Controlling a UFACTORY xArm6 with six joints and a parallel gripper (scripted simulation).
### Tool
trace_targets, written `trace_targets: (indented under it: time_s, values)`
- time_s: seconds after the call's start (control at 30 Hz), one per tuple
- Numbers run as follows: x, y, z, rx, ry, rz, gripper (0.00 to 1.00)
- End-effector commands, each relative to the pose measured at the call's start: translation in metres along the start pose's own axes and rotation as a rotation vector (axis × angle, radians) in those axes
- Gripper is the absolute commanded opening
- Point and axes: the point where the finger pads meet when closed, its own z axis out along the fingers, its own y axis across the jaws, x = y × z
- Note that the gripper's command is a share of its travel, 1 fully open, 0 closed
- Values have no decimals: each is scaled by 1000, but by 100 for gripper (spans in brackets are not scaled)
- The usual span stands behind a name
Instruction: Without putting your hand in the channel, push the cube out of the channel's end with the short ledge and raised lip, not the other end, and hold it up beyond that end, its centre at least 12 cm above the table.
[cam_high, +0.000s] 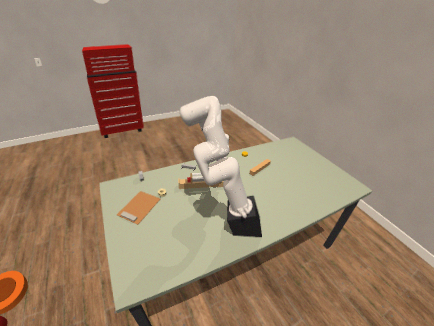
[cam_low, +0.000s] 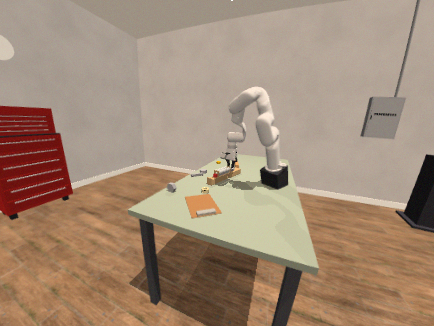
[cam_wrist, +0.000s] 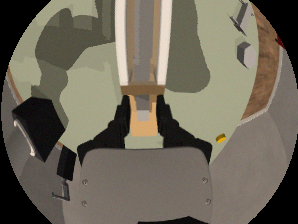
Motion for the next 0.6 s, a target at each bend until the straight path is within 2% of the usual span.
trace_targets:
  time_s: [0.0, 0.47, 0.5, 0.57]
  values:
    - [1, 1, -35, 3, -1, 0, 38]
    - [1, 1, -39, 3, -1, 0, 38]
    - [0, 1, -39, 3, -1, 0, 0]
    - [-16, 3, -39, 4, -2, 0, 0]
